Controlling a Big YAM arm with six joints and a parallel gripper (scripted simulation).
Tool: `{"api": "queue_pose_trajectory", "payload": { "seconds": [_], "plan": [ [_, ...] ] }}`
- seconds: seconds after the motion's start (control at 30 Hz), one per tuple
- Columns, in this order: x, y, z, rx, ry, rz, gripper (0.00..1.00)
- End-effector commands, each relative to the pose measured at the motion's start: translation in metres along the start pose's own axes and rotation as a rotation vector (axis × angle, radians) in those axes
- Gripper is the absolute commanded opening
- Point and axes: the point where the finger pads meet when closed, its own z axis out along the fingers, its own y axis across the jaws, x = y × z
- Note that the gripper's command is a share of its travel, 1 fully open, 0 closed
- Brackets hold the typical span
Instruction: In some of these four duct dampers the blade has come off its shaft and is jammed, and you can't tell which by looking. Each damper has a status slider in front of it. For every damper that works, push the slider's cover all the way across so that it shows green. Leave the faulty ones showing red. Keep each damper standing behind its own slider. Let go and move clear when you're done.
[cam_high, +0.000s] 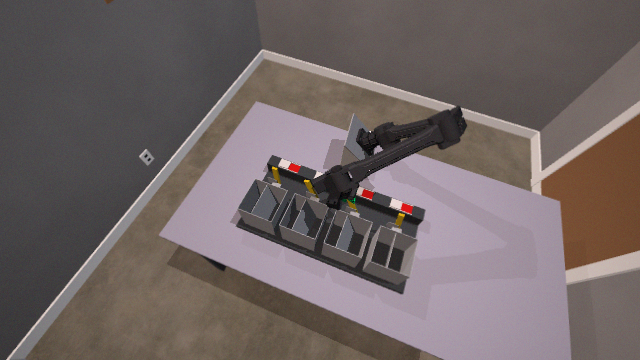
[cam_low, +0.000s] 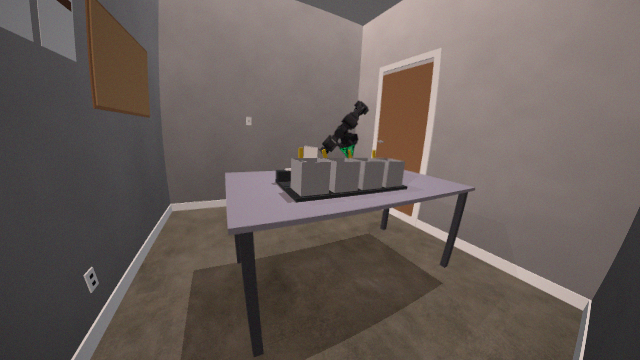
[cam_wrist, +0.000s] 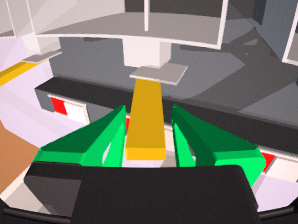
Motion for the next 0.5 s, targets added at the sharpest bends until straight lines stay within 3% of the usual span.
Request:
{"api": "queue_pose_trajectory", "payload": {
  "seconds": [0.0,0.47],
  "plan": [
    [-0.007,0.002,-0.005,0.006,-0.009,-0.029,0.36],
    [-0.012,-0.003,-0.031,0.008,-0.025,-0.022,0.36]
  ]
}}
